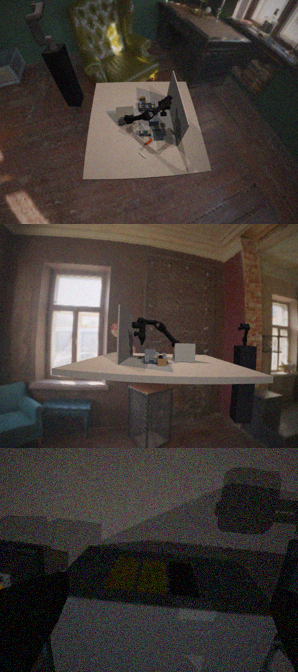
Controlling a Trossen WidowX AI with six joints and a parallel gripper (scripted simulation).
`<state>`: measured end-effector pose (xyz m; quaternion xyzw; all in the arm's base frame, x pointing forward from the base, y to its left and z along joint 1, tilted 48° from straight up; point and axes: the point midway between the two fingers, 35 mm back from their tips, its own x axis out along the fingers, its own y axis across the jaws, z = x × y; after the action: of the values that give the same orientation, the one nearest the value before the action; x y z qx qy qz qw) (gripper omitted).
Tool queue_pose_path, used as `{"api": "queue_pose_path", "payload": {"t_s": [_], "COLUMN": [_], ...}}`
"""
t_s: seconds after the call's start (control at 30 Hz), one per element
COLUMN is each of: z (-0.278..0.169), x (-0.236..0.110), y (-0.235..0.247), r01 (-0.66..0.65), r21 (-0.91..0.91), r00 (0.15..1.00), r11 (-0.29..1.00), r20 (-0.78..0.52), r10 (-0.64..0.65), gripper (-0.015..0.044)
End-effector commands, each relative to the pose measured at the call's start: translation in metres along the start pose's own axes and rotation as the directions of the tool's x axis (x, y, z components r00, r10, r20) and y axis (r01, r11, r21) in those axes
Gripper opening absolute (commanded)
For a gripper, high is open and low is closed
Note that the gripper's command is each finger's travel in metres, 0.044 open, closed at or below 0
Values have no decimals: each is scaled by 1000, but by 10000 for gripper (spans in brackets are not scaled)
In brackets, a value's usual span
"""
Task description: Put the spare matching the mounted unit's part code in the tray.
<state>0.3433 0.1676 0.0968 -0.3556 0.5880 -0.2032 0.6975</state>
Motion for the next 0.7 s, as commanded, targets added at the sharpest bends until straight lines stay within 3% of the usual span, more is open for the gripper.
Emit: {"api": "queue_pose_path", "payload": {"t_s": [0.0,0.23,0.4,0.57,0.67], "z": [-3,-35,-80,-132,-139], "x": [-2,-11,-10,-4,-2], "y": [12,98,173,230,236], "r01": [3,-2,-5,-3,-4], "r21": [-61,-484,-823,-987,-995], "r00": [1000,999,999,1000,1000], "r11": [998,875,569,158,99], "r20": [8,30,16,0,-2], "r10": [-2,19,32,21,18], "gripper": [440,440,440,440,440]}}
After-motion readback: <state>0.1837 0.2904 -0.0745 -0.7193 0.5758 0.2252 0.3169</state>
